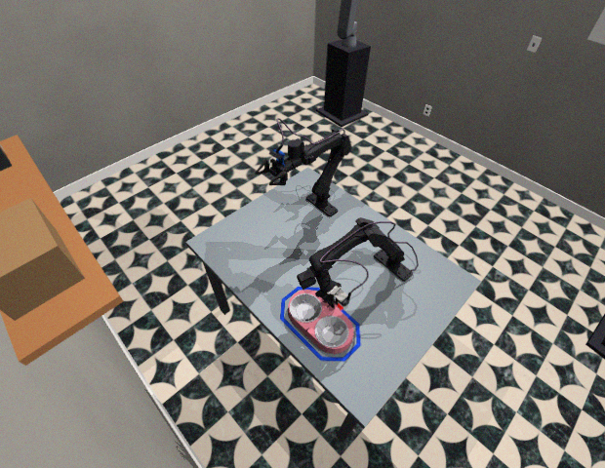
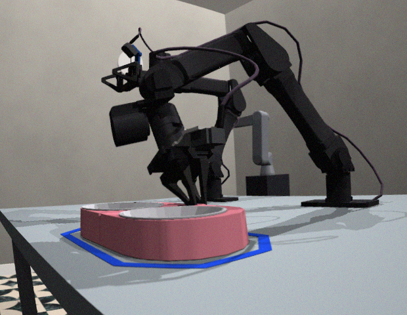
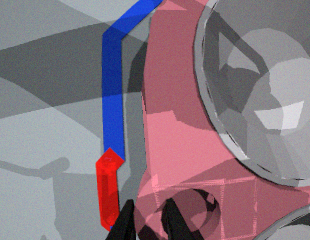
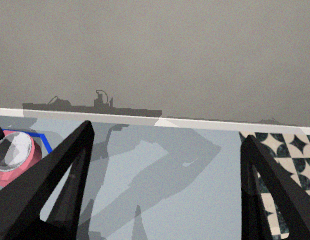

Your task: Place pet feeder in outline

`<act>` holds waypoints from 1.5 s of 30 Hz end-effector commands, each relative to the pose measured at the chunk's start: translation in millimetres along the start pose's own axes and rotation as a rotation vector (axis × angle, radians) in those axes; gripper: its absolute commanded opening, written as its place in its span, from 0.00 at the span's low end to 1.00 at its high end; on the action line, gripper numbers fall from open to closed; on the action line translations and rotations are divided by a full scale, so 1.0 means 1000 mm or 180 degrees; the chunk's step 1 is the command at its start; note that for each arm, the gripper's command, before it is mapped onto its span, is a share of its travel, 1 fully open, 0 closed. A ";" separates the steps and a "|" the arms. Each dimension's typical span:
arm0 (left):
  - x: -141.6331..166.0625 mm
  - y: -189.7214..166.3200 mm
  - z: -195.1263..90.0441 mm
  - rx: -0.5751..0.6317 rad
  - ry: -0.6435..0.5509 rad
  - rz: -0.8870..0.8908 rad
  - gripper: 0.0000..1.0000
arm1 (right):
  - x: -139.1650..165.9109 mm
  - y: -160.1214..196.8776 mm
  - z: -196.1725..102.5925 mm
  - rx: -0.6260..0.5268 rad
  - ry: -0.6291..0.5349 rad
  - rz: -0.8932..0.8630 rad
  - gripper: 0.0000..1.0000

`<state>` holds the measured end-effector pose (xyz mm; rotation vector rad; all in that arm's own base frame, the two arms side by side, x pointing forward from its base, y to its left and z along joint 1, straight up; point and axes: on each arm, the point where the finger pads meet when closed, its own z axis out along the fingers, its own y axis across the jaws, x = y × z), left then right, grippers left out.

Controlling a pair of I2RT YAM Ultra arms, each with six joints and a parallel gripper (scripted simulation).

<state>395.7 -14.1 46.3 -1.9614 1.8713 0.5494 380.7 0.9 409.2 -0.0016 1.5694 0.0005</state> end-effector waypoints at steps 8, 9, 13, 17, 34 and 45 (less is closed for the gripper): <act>0.000 0.009 -0.008 -0.0025 -0.0068 0.0027 0.17 | -0.005 0.001 -0.007 0.0006 -0.0042 0.0001 1.00; 0.001 0.009 -0.008 -0.0023 -0.0067 0.0027 0.17 | -0.005 0.001 -0.007 0.0006 -0.0042 0.0001 1.00; -0.001 0.008 -0.007 -0.0032 -0.0067 0.0016 0.17 | -0.005 0.001 -0.007 0.0006 -0.0042 0.0001 1.00; 0.003 0.007 -0.009 -0.0011 -0.0064 0.0028 0.17 | -0.005 0.001 -0.007 0.0006 -0.0042 0.0001 1.00; 0.001 0.001 -0.005 0.0000 -0.0062 0.0097 0.17 | -0.005 0.001 -0.007 0.0006 -0.0042 0.0001 1.00; -0.007 -0.004 -0.007 -0.0003 -0.0059 -0.0107 0.47 | -0.005 0.001 -0.007 0.0006 -0.0042 0.0001 1.00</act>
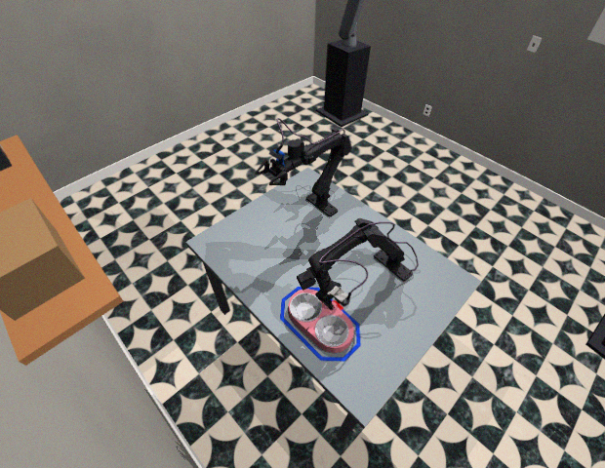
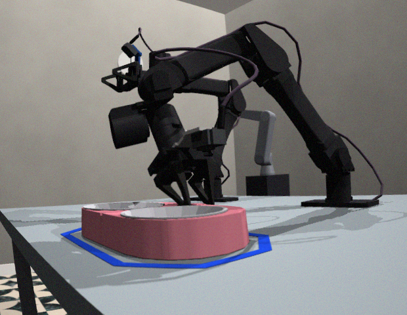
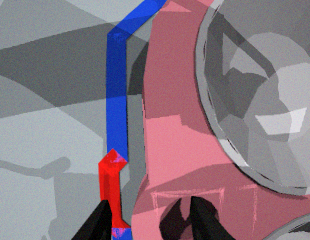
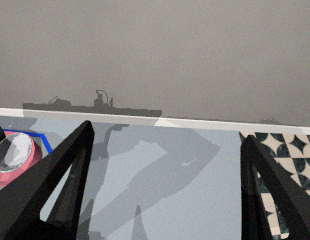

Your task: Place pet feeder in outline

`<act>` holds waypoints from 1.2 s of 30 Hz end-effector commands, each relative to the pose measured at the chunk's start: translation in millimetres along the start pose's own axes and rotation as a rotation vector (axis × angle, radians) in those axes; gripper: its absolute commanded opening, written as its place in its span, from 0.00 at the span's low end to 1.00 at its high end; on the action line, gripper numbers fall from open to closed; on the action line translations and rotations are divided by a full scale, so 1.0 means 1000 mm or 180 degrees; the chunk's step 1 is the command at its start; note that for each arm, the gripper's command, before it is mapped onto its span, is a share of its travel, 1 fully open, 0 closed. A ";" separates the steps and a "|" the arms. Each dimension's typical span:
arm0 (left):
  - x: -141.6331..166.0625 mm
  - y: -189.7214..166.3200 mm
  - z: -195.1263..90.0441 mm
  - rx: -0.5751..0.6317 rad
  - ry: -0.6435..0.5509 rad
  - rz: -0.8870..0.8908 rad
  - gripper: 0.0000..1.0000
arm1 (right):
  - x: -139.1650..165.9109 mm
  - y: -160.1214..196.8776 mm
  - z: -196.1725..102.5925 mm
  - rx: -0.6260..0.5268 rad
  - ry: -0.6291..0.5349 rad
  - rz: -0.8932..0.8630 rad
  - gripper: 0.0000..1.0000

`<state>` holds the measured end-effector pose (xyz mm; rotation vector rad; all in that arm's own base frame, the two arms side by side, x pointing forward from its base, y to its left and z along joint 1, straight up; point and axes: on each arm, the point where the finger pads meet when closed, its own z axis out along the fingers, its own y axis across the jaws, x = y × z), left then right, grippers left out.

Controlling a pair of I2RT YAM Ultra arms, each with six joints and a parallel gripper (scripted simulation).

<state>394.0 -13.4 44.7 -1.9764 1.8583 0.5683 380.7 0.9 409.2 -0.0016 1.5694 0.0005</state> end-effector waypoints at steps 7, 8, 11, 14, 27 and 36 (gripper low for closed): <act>-0.007 -0.006 -0.009 0.0051 -0.0041 -0.0070 0.47 | -0.005 0.001 -0.007 0.0006 -0.0042 0.0001 1.00; -0.007 -0.006 -0.009 0.0051 -0.0041 -0.0070 0.47 | -0.005 0.001 -0.007 0.0006 -0.0042 0.0001 1.00; -0.006 -0.002 -0.006 0.0018 -0.0054 -0.0050 0.47 | -0.005 0.001 -0.007 0.0006 -0.0042 0.0001 1.00; -0.006 -0.002 -0.006 0.0018 -0.0054 -0.0050 0.47 | -0.005 0.001 -0.007 0.0006 -0.0042 0.0001 1.00; 0.003 -0.002 -0.029 -0.0007 -0.0075 0.0020 0.47 | -0.005 0.001 -0.007 0.0006 -0.0042 0.0001 1.00; 0.001 -0.002 -0.050 0.0014 -0.0044 -0.0001 0.47 | -0.005 0.001 -0.007 0.0006 -0.0042 0.0001 1.00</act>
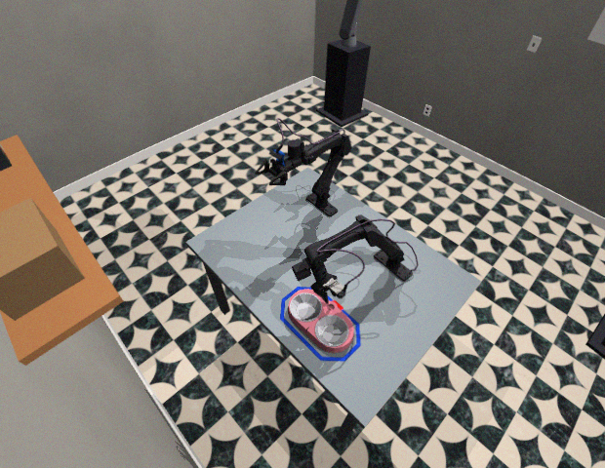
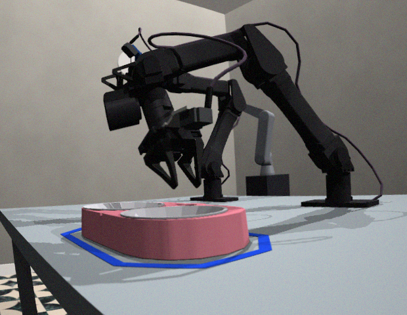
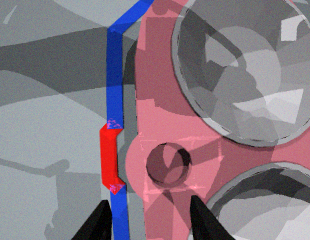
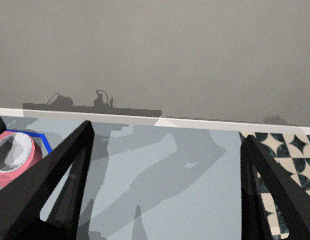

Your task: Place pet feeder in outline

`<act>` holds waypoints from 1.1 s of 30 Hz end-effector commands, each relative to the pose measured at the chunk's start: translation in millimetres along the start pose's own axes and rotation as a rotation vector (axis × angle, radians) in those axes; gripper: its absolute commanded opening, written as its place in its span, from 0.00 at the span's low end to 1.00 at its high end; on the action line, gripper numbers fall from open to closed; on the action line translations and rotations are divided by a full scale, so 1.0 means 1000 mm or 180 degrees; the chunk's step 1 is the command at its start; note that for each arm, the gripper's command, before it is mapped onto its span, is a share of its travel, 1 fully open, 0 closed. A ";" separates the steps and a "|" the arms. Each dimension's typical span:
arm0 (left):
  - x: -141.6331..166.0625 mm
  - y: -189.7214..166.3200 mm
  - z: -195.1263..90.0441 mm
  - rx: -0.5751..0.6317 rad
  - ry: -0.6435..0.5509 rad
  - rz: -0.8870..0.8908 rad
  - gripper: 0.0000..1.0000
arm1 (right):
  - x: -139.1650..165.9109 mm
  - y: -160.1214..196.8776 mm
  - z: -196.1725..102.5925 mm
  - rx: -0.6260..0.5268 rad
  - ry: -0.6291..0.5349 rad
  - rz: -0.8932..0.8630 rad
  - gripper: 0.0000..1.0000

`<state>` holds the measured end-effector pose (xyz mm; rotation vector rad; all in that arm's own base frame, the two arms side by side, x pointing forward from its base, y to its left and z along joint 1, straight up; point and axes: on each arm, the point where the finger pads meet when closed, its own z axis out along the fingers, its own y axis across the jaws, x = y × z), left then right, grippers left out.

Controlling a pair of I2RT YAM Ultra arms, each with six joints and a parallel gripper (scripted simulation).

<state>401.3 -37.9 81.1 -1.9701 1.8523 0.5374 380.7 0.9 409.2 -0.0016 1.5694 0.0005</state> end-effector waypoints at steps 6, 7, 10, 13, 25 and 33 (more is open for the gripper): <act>0.002 0.000 -0.023 -0.0009 -0.0024 -0.0012 0.47 | -0.005 0.001 -0.007 0.0006 -0.0042 0.0001 1.00; 0.000 -0.001 -0.025 0.0013 -0.0035 -0.0021 0.47 | -0.005 0.001 -0.007 0.0006 -0.0042 0.0001 1.00; -0.002 -0.002 -0.019 -0.0032 -0.0046 -0.0037 0.47 | -0.005 0.001 -0.007 0.0006 -0.0042 0.0001 1.00; -0.004 -0.003 -0.017 -0.0044 -0.0045 -0.0055 0.47 | -0.005 0.001 -0.007 0.0006 -0.0042 0.0001 1.00; -0.008 -0.001 -0.020 -0.0031 -0.0033 -0.0066 0.47 | -0.005 0.001 -0.007 0.0006 -0.0042 0.0001 1.00; -0.008 0.008 -0.010 -0.0149 -0.0086 0.0009 0.47 | -0.005 0.001 -0.007 0.0006 -0.0042 0.0001 1.00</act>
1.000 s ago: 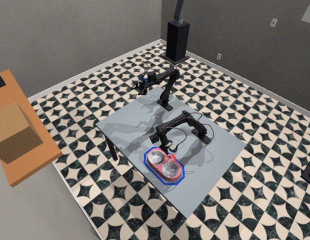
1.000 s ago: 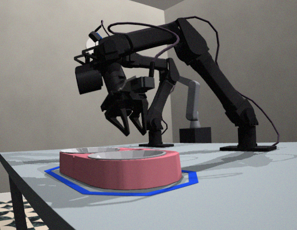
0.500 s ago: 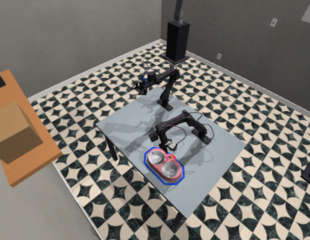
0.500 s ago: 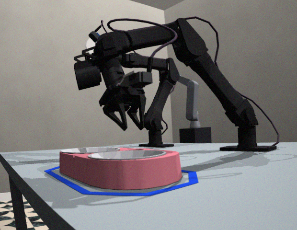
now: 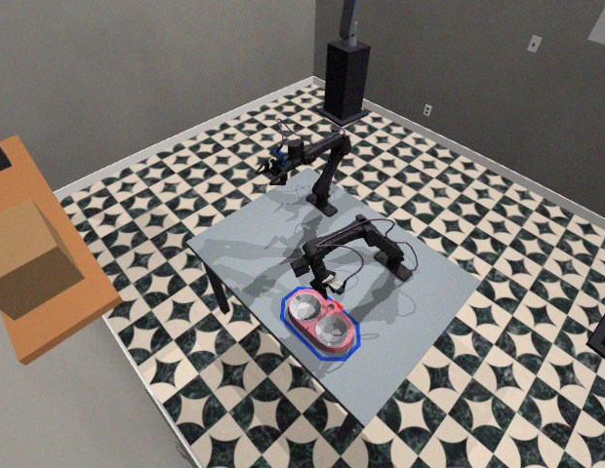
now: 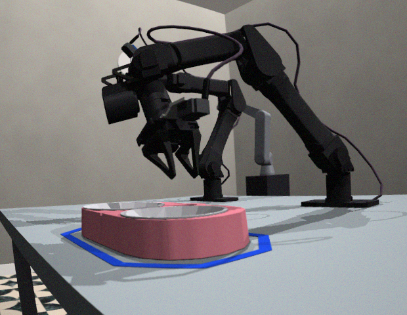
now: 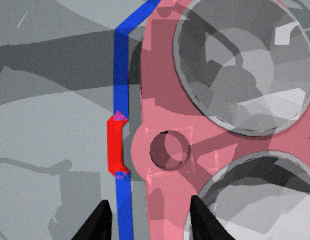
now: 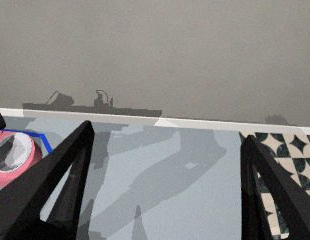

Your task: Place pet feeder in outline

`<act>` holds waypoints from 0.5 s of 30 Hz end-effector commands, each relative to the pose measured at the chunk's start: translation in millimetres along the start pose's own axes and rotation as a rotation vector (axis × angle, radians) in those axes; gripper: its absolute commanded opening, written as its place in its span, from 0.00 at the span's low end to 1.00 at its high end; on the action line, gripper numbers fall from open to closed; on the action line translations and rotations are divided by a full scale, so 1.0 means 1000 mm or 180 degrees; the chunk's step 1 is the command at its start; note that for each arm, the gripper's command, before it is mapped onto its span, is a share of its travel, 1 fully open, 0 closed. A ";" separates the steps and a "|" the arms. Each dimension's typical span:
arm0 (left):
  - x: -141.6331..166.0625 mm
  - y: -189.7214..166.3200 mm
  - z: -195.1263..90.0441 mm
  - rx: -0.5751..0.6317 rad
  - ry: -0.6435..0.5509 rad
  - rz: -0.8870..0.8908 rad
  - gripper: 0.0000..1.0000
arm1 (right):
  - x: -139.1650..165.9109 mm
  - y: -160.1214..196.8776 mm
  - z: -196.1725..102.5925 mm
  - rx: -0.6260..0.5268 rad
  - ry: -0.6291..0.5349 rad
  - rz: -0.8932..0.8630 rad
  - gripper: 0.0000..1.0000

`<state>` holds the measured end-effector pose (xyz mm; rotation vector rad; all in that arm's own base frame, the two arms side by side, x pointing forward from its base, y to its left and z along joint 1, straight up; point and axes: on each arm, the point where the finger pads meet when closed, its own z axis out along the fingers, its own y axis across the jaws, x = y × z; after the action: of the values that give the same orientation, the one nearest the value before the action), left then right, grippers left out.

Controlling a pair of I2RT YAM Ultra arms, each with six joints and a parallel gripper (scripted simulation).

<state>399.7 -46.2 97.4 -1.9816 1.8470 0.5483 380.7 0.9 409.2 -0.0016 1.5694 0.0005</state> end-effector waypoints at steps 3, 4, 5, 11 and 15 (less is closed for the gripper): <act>-0.008 -0.005 -0.003 0.0020 -0.0019 -0.0057 0.47 | -0.005 0.001 -0.007 0.0006 -0.0042 0.0001 1.00; -0.023 -0.012 -0.023 0.0238 0.0108 -0.0119 0.47 | -0.004 0.001 -0.007 0.0006 -0.0033 0.0001 1.00; -0.015 -0.002 -0.008 0.0104 0.0112 0.0056 0.47 | -0.003 0.001 -0.006 0.0007 -0.0030 0.0002 1.00; -0.019 -0.030 -0.030 0.0780 0.0526 0.0572 0.47 | 0.001 0.002 -0.004 -0.0004 -0.0017 0.0004 1.00; -0.023 -0.024 -0.028 0.0773 0.0537 0.0578 0.47 | -0.010 0.003 -0.005 -0.0015 -0.0067 0.0005 1.00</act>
<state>416.2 -44.2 123.2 -1.8334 2.0493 0.3000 380.8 0.8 408.7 -0.0012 1.5695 0.0001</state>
